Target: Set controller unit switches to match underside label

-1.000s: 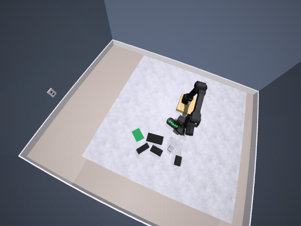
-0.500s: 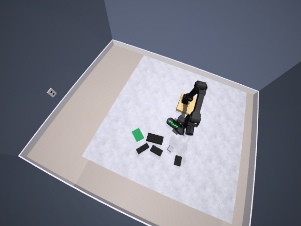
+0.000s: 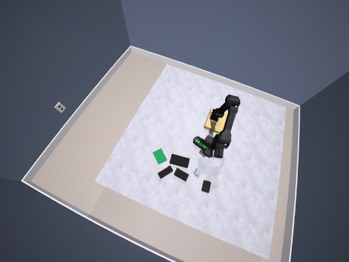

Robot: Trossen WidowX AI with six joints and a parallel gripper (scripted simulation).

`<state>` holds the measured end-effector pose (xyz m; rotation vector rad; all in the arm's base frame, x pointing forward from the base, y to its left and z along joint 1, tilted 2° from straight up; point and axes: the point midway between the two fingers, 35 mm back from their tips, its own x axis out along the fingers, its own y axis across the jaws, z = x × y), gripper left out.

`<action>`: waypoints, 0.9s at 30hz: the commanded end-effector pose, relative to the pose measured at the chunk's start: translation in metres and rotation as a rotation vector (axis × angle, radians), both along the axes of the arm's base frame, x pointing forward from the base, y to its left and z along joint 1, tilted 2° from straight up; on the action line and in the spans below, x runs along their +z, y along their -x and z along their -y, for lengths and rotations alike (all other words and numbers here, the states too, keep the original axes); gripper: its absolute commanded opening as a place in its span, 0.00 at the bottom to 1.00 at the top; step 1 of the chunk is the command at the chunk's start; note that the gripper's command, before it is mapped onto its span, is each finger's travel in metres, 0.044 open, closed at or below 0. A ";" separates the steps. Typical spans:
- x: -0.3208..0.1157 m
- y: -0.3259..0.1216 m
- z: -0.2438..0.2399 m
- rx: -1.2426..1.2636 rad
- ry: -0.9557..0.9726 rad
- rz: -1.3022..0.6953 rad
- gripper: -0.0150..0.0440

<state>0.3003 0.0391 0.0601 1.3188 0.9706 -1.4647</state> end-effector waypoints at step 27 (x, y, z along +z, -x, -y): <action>-0.027 0.004 0.000 -0.005 0.006 -0.013 0.81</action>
